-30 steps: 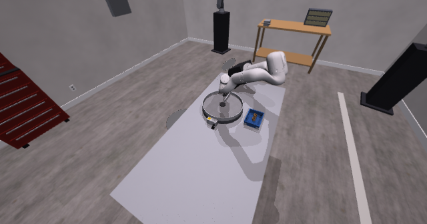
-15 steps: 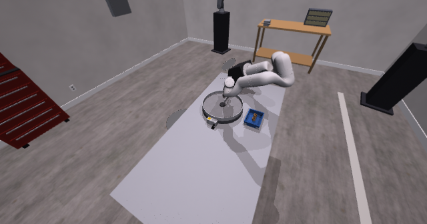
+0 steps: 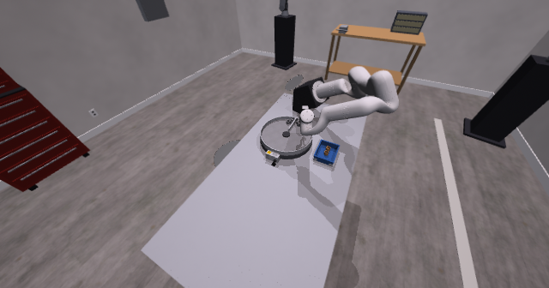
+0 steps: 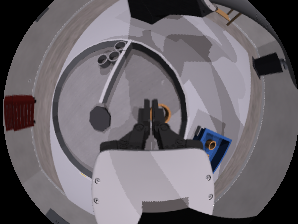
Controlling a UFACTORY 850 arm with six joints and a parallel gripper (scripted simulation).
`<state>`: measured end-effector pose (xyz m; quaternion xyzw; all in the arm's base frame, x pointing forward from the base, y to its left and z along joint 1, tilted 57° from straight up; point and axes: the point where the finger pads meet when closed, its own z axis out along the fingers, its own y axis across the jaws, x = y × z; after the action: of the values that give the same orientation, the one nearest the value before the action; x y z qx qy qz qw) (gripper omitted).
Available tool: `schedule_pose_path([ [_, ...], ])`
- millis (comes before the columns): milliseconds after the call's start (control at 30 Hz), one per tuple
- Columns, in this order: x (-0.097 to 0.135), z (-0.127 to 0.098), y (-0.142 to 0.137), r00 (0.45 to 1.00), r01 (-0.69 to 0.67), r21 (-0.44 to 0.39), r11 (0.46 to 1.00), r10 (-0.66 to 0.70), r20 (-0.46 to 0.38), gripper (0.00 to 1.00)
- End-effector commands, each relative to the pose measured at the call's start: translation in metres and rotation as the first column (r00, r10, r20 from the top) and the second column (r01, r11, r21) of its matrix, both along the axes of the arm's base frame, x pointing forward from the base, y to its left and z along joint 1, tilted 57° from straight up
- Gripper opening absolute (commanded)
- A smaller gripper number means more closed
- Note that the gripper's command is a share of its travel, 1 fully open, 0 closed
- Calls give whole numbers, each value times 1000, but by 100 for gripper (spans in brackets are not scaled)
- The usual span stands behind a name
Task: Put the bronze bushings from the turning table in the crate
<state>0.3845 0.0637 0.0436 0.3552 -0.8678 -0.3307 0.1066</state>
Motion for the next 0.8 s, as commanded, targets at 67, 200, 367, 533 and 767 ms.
schedule_pose_path([
  [67, 21, 49, 28, 1000, 1, -2, 1000, -1, -1, 0],
  [200, 34, 78, 46, 1000, 1, -2, 1000, -1, -1, 0],
  [367, 45, 104, 61, 1000, 1, -2, 1000, -1, -1, 0],
  [533, 61, 143, 84, 1000, 1, -2, 1000, -1, -1, 0],
  [767, 79, 185, 108, 1000, 1, -2, 1000, -1, -1, 0],
])
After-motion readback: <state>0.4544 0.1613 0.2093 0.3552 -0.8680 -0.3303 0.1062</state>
